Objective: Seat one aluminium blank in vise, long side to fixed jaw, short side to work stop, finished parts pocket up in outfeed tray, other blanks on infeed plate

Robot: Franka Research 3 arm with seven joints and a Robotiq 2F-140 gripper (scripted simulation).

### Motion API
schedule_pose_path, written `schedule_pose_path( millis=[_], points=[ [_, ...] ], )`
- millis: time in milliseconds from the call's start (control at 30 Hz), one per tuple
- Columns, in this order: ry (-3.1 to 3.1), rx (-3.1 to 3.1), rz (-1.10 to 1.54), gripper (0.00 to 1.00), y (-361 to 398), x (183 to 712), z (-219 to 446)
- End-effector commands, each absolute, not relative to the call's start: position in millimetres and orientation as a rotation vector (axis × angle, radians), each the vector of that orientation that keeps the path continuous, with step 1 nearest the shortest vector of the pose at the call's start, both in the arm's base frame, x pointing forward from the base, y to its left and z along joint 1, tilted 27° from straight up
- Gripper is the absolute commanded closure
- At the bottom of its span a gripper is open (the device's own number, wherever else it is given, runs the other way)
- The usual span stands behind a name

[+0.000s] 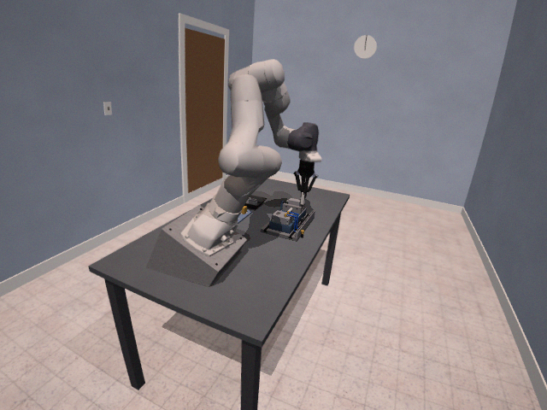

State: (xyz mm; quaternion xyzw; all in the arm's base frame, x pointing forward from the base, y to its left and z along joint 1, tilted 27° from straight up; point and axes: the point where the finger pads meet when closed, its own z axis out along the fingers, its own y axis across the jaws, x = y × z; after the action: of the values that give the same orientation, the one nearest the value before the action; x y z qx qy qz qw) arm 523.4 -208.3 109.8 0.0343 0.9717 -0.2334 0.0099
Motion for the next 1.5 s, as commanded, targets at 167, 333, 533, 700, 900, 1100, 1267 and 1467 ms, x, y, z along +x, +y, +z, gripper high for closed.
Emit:
schedule_pose_path(
  millis=[167,333,533,700,900,1100,1267,1467],
  points=[
    [3.034,0.103,-0.725,1.00,-207.7,523.5,108.9],
    [3.034,0.103,-0.725,1.00,-207.7,523.5,108.9],
    [3.034,0.103,-0.725,1.00,-207.6,523.5,108.8],
    [3.034,0.103,-0.725,1.00,-207.3,523.5,108.7],
    [3.034,0.103,-0.725,1.00,-206.8,523.5,108.4],
    [3.034,0.103,-0.725,1.00,-205.7,523.6,107.9],
    [3.034,0.103,-0.725,1.00,-204.8,523.7,107.4],
    [3.034,0.103,-0.725,1.00,-203.6,523.8,106.8]
  ],
)
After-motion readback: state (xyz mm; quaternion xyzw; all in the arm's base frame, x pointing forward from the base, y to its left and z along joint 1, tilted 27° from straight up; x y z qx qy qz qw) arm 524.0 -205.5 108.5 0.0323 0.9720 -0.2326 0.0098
